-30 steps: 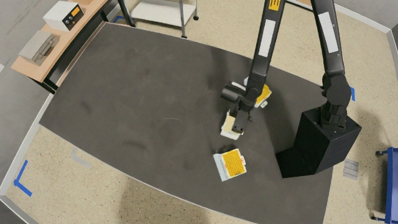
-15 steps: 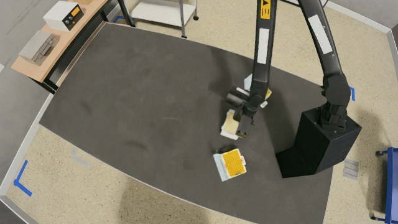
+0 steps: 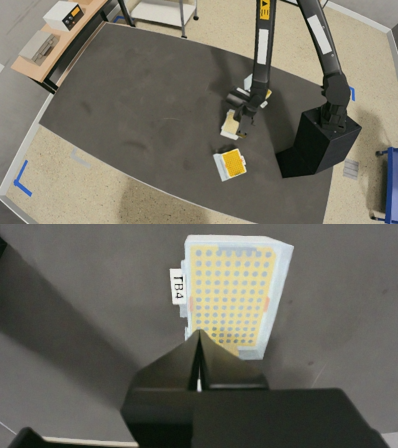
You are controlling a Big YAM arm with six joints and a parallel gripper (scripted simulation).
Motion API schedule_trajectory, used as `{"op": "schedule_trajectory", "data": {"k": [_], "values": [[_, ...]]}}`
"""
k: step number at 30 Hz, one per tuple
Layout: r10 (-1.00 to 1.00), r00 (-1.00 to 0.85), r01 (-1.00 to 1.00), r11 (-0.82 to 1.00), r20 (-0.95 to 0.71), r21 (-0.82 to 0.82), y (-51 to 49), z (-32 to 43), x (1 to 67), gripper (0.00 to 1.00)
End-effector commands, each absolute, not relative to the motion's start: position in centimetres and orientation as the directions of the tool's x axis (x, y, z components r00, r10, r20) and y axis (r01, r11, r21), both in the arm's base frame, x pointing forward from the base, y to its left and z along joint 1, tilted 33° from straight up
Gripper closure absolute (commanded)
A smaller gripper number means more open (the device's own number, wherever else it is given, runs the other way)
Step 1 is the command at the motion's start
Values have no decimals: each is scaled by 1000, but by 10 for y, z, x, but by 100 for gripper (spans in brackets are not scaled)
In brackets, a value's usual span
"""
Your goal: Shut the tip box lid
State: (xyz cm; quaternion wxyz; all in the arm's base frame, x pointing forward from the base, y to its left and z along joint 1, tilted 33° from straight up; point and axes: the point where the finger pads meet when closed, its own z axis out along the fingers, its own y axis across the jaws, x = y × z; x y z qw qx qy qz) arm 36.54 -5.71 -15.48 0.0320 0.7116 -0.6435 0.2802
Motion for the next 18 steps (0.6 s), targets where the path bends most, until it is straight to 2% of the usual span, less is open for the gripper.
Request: {"op": "schedule_trajectory", "data": {"k": [1, 18], "values": [[-899, 16, -935, -169, 438, -313, -58, -155, 360, 100], [-899, 12, -935, -165, 439, -314, -73, -178, 372, 100]]}}
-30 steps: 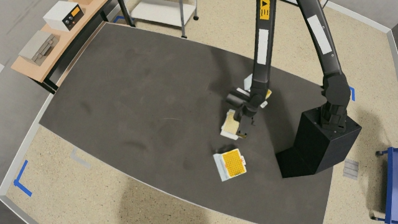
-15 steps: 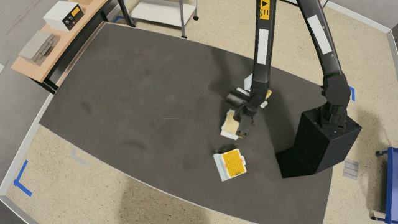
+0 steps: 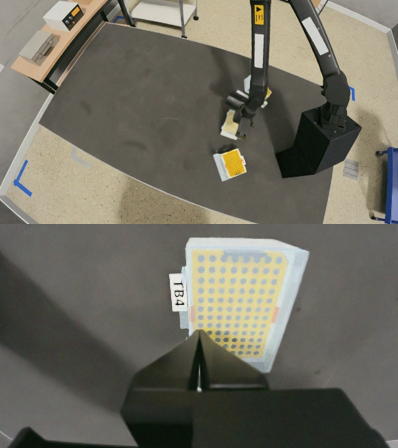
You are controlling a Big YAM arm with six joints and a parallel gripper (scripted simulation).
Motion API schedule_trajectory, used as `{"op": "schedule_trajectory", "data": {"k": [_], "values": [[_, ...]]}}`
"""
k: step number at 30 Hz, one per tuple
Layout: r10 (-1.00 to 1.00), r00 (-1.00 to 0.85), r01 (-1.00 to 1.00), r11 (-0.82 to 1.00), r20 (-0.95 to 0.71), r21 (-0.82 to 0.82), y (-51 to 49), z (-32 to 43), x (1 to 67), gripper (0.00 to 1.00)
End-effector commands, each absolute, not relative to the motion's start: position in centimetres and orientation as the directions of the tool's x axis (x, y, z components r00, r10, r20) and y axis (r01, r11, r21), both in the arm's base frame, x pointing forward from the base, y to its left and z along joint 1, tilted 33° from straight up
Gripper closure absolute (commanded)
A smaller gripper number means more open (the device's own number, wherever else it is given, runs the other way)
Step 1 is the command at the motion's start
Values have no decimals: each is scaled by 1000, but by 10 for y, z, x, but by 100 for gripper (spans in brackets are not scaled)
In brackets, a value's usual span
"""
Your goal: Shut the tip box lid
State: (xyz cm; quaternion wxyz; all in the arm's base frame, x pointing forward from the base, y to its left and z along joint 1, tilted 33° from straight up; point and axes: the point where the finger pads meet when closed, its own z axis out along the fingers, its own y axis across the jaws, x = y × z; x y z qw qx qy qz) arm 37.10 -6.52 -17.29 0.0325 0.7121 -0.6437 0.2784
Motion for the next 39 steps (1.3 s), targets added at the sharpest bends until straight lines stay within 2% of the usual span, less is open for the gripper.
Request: {"op": "schedule_trajectory", "data": {"k": [1, 39], "values": [[-899, 12, -935, -165, 439, -314, -73, -179, 372, 100], [-899, 4, -932, -162, 439, -324, -75, -177, 374, 100]]}}
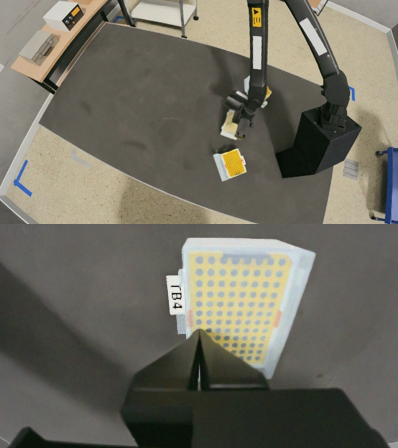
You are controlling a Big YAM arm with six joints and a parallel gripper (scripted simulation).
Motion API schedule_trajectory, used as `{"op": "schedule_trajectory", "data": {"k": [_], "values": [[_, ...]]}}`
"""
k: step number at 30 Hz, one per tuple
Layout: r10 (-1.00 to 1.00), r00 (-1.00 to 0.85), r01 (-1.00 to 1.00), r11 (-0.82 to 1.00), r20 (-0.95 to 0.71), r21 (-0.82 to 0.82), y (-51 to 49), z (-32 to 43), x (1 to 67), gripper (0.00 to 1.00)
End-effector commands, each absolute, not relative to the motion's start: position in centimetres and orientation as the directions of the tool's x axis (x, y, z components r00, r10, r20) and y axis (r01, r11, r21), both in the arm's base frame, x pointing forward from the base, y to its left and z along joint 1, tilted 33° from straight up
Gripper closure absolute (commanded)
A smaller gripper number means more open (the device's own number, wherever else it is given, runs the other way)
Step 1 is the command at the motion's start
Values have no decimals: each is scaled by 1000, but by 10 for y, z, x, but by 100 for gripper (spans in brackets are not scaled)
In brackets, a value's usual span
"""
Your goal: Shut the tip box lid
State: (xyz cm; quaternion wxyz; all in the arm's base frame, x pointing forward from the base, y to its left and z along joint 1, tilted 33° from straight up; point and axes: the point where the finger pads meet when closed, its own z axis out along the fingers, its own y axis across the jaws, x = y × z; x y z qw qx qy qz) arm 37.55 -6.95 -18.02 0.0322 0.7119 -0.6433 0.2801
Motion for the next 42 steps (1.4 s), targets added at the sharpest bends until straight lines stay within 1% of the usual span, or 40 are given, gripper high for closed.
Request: {"op": "schedule_trajectory", "data": {"k": [1, 42], "values": [[-899, 4, -932, -162, 439, -324, -75, -177, 374, 100], [-899, 11, -935, -164, 439, -314, -79, -191, 377, 100]]}}
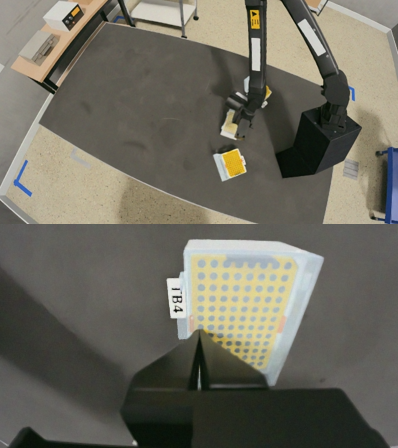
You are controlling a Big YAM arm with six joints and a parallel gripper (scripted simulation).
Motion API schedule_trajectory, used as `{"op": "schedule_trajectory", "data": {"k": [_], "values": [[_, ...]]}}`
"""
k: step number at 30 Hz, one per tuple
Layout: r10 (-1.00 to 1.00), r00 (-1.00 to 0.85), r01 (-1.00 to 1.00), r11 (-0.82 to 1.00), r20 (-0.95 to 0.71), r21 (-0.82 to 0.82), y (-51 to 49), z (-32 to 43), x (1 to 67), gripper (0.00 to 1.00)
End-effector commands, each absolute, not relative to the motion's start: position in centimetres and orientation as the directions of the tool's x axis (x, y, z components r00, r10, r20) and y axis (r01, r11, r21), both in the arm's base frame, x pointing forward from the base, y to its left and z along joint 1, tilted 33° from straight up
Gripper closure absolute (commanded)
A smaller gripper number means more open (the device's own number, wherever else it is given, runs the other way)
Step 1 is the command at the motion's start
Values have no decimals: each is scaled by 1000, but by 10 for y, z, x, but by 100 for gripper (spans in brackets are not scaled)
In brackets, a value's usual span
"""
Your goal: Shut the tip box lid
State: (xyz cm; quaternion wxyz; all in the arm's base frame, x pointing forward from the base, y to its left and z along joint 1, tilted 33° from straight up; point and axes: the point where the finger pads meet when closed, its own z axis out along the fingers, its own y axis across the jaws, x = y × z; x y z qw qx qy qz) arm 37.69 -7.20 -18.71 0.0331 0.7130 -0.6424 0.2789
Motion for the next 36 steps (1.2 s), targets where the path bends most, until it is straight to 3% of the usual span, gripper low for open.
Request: {"op": "schedule_trajectory", "data": {"k": [1, 36], "values": [[-899, 11, -935, -164, 439, -314, -79, -191, 377, 100], [-899, 18, -935, -169, 438, -310, -72, -189, 371, 100]]}}
